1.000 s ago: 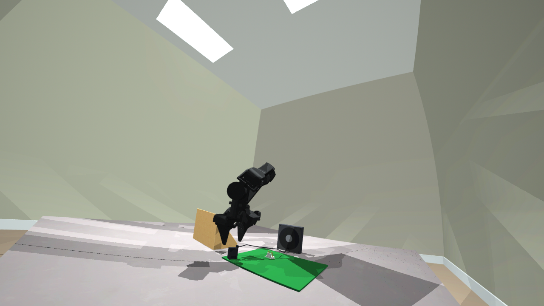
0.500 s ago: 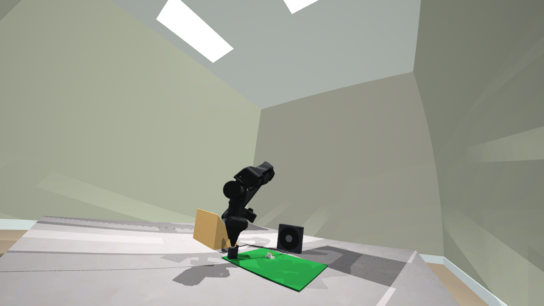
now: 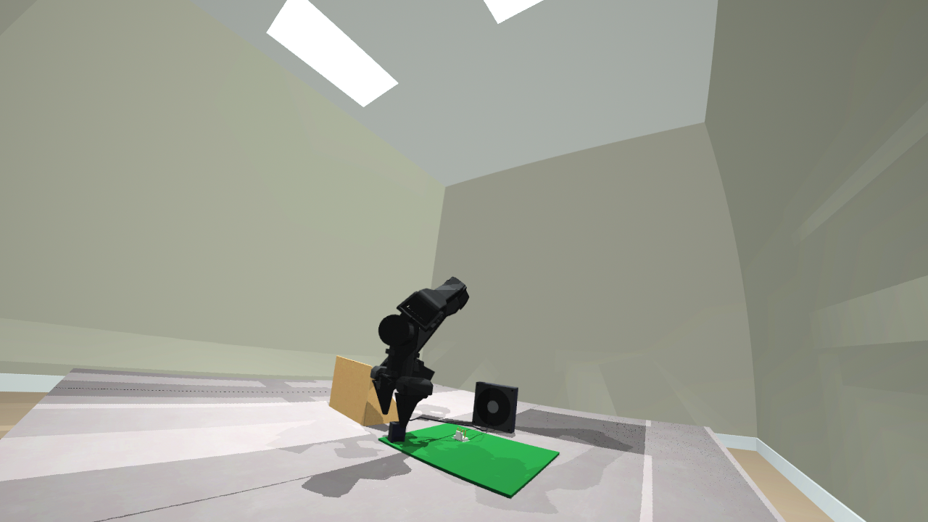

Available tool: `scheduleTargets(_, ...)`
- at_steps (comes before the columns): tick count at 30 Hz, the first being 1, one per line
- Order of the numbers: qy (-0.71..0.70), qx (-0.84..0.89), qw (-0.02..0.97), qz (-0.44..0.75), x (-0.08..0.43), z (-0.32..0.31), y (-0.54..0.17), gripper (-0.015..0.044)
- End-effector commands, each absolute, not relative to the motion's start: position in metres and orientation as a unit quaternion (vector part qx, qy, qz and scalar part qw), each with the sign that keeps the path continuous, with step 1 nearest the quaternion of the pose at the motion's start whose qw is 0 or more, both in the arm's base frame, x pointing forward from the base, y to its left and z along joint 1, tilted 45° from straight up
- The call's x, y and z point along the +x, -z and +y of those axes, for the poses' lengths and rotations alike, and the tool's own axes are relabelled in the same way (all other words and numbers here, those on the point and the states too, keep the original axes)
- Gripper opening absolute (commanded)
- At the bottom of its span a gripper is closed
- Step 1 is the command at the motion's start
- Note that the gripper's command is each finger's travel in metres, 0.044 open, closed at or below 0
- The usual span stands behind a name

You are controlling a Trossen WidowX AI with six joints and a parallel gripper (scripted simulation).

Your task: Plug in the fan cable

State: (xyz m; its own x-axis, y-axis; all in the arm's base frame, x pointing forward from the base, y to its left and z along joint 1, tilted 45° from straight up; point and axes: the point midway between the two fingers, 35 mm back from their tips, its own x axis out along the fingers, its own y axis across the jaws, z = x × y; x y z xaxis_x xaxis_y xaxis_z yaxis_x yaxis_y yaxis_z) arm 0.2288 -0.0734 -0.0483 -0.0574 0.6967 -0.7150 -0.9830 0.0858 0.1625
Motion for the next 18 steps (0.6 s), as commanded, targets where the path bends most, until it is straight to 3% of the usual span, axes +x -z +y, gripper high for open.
scheduleTargets(1, -0.644, -0.209, 0.654, 0.337, 0.228, -0.068, 0.053, 0.044)
scheduleTargets(18, -0.644, -0.209, 0.654, 0.337, 0.225, -0.049, 0.071, 0.044)
